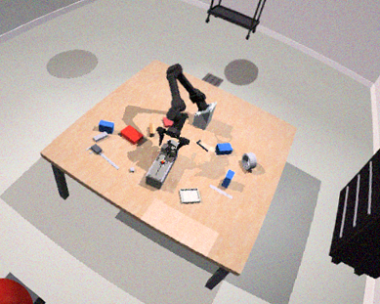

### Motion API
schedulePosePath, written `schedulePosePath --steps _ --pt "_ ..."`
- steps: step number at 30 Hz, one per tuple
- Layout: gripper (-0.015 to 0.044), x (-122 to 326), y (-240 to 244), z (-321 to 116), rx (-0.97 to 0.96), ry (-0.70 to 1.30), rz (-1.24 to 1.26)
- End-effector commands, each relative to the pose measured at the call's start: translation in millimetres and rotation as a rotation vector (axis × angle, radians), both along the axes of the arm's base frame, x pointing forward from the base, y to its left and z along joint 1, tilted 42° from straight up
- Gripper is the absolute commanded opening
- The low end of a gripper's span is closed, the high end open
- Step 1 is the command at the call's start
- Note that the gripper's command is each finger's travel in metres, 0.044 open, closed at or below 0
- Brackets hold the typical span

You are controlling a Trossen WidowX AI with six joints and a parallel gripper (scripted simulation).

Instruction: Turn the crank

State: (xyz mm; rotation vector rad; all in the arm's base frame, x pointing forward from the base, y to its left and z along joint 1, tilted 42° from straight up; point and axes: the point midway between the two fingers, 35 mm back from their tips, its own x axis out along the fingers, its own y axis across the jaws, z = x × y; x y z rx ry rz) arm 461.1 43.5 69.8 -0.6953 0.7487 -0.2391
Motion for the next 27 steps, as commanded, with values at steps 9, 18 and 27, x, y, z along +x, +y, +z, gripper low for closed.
schedulePosePath --steps 9,18,27 --pt "0.044 -3.0 35.8 40.0 0.003 0.001 0.001" --pt "0.044 -35.1 45.3 42.4 0.003 0.006 0.021" --pt "0.044 -86.5 48.9 35.3 0.001 0.013 0.055"
